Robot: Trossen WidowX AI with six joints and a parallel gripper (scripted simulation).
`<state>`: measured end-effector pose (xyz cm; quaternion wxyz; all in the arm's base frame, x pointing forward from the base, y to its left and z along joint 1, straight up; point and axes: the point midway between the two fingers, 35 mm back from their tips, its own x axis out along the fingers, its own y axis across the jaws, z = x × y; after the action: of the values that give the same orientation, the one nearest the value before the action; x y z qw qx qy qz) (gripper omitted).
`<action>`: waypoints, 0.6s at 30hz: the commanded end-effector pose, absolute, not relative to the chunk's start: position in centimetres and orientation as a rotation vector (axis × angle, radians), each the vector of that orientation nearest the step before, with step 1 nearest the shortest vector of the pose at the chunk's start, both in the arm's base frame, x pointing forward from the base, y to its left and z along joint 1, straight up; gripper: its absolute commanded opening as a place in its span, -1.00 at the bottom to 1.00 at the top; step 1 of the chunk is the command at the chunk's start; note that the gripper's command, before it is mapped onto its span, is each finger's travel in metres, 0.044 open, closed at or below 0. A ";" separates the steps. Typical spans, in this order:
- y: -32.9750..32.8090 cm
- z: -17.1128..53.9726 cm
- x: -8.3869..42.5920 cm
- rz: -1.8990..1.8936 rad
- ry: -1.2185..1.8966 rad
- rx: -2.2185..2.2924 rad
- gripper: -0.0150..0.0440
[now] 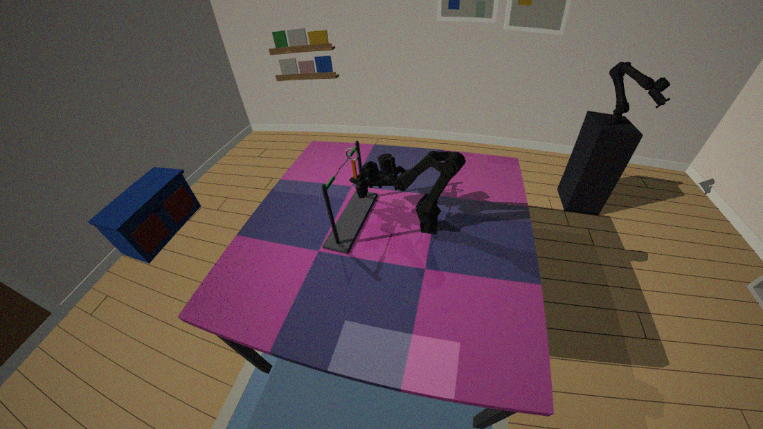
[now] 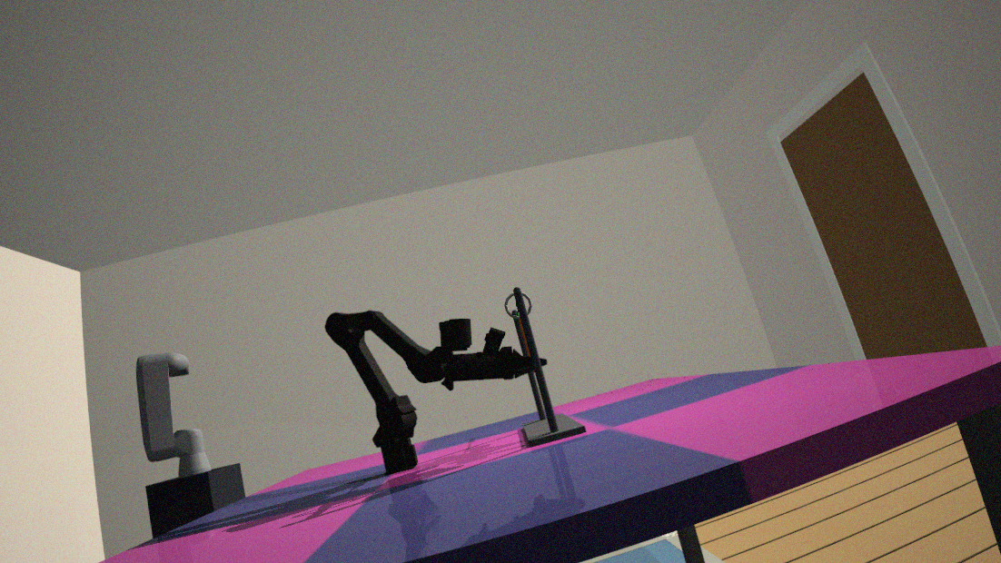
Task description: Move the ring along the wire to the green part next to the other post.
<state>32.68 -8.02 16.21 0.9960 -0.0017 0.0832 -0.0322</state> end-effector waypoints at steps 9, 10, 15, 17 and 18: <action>-7.3 16.5 32.8 -0.067 0.164 -0.007 -1.00; -7.2 16.5 32.8 -0.066 0.164 -0.007 -1.00; -6.7 16.5 32.9 -0.065 0.165 -0.006 -1.00; -6.5 16.5 32.9 -0.065 0.166 -0.006 -1.00; -6.4 16.5 32.9 -0.065 0.166 -0.006 -1.00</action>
<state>32.95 -6.59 16.45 0.9961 -0.0042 0.0829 -0.0306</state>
